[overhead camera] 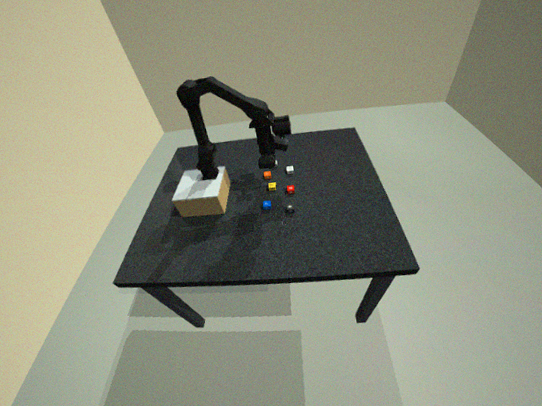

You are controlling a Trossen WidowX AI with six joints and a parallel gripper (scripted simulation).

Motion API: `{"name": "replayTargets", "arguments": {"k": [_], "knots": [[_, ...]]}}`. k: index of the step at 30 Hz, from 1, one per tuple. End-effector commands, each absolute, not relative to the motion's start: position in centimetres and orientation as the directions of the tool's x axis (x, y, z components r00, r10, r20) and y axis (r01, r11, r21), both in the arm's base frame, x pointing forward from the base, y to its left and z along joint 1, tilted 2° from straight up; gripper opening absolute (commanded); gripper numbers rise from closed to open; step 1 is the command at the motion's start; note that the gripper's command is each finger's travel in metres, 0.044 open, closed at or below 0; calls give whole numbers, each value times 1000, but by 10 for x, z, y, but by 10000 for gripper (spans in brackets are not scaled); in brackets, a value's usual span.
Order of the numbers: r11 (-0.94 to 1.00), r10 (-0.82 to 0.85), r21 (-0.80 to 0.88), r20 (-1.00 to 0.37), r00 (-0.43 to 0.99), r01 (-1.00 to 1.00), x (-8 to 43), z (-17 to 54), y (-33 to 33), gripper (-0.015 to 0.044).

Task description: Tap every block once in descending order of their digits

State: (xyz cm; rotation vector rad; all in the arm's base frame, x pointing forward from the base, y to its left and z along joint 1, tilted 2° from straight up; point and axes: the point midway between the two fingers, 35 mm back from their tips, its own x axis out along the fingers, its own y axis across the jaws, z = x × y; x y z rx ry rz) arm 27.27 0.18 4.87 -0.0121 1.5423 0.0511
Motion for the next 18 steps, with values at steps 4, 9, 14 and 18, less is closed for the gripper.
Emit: {"name": "replayTargets", "arguments": {"k": [4,9,14,18], "knots": [[999,26,25,-999,19,-44,284,60,15,20],[999,31,30,-999,22,-44,332,65,71,20],[998,34,33,-999,24,-44,350,64,104,20],[998,35,33,-999,24,-44,353,33,106,20]]}}
